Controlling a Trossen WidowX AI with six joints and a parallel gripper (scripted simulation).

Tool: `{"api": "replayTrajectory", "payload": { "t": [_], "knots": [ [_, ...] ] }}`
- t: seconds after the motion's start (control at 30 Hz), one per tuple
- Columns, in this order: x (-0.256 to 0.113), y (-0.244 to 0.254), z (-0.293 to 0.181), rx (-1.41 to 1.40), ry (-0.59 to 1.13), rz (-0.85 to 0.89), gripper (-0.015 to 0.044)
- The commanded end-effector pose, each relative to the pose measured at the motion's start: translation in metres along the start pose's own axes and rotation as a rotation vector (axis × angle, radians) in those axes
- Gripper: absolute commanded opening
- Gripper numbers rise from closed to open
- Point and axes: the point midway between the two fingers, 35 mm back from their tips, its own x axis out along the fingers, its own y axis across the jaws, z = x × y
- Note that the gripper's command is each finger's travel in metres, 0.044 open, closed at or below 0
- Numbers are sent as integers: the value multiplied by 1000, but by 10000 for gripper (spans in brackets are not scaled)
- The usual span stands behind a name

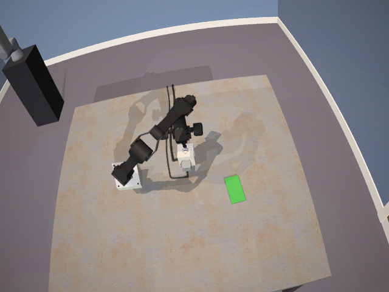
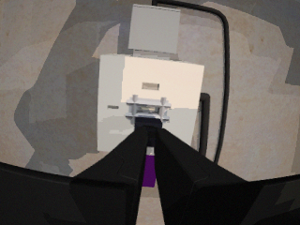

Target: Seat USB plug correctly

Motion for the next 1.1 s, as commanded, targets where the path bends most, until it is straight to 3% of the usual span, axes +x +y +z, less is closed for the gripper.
{"api": "replayTrajectory", "payload": {
  "t": [0.0,1.07],
  "knots": [
    [2,-1,1,1,-11,-2,0],
    [6,-1,1,3,-18,-2,0]
  ]
}}
